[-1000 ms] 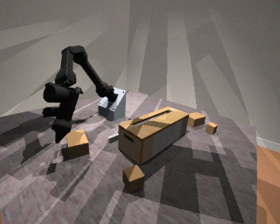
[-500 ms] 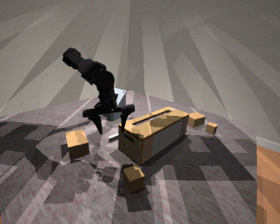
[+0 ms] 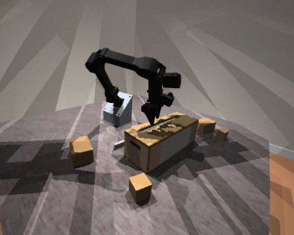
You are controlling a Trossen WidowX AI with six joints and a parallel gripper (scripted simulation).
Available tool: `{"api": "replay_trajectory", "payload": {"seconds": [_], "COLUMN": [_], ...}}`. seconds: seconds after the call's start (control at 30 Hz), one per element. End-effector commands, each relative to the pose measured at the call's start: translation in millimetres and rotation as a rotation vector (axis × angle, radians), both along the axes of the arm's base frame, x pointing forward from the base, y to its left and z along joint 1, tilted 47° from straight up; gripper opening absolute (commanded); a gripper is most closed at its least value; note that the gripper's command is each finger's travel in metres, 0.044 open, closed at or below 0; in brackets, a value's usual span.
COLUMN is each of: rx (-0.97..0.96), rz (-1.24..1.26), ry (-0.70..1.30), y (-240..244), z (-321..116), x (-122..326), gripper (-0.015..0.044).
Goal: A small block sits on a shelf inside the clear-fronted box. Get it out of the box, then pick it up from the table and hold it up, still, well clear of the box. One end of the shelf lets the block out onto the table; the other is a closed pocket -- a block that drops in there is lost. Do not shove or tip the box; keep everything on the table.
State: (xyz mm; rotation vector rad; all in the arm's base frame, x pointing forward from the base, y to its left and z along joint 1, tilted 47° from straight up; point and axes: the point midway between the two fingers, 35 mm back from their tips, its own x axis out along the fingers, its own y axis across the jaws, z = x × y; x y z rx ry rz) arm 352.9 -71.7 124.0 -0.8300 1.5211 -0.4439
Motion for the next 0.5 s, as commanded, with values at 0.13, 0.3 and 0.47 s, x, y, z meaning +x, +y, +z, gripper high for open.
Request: {"api": "replay_trajectory", "payload": {"seconds": [0.13, 0.3, 0.47], "rx": [-0.220, -0.241, -0.241], "rz": [0.493, 0.531, 0.531], "ry": [0.900, 0.974, 0.974], "y": [69.9, 75.0, 75.0], "z": [-60.0, -63.6, -63.6], "x": [-23.6, -25.6, -25.6], "gripper": [0.0400, 0.0400, 0.0400]}}
